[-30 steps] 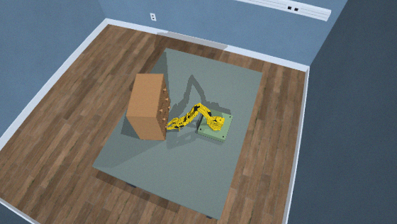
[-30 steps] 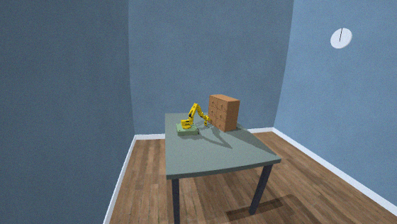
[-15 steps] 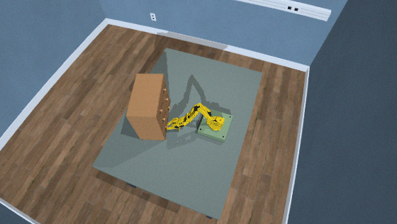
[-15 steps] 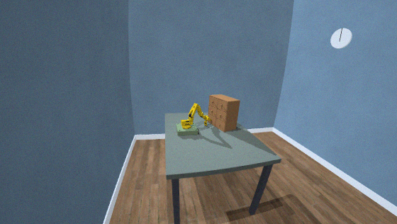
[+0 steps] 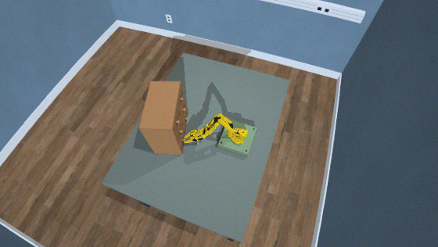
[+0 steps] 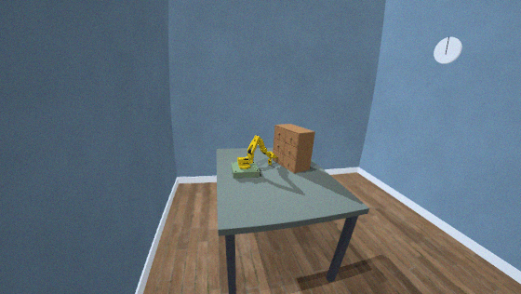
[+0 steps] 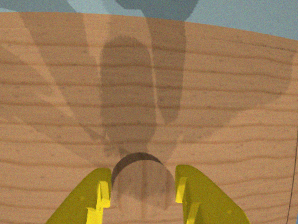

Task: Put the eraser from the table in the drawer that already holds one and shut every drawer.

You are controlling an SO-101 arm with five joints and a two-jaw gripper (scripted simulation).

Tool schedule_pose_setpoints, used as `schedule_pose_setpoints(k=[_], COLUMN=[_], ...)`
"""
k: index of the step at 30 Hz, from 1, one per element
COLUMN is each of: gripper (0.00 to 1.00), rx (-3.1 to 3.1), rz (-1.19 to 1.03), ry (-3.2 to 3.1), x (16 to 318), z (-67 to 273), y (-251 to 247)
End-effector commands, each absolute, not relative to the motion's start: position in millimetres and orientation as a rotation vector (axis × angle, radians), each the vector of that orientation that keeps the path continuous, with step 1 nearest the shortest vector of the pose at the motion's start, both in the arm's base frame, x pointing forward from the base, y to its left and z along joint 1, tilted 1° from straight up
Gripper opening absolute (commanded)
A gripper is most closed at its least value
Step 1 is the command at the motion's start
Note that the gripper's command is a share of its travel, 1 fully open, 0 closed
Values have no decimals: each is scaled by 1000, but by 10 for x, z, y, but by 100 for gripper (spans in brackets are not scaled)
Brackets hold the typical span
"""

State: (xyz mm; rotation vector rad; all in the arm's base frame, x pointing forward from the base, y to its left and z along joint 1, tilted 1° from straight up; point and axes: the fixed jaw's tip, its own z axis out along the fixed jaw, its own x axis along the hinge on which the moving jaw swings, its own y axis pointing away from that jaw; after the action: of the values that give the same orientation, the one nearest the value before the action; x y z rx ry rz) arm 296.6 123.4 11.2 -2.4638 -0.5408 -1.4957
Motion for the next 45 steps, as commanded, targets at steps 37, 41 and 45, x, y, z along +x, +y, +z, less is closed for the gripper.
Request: schedule_pose_setpoints(k=[37,41,45], gripper=[21,21,21], rx=[-2442,-2442,-2442], rz=[-1479,-1478,-1478], ry=[-535,-535,-535], x=[2501,2487,2487], z=[123,124,124], y=[1103,1099,1099])
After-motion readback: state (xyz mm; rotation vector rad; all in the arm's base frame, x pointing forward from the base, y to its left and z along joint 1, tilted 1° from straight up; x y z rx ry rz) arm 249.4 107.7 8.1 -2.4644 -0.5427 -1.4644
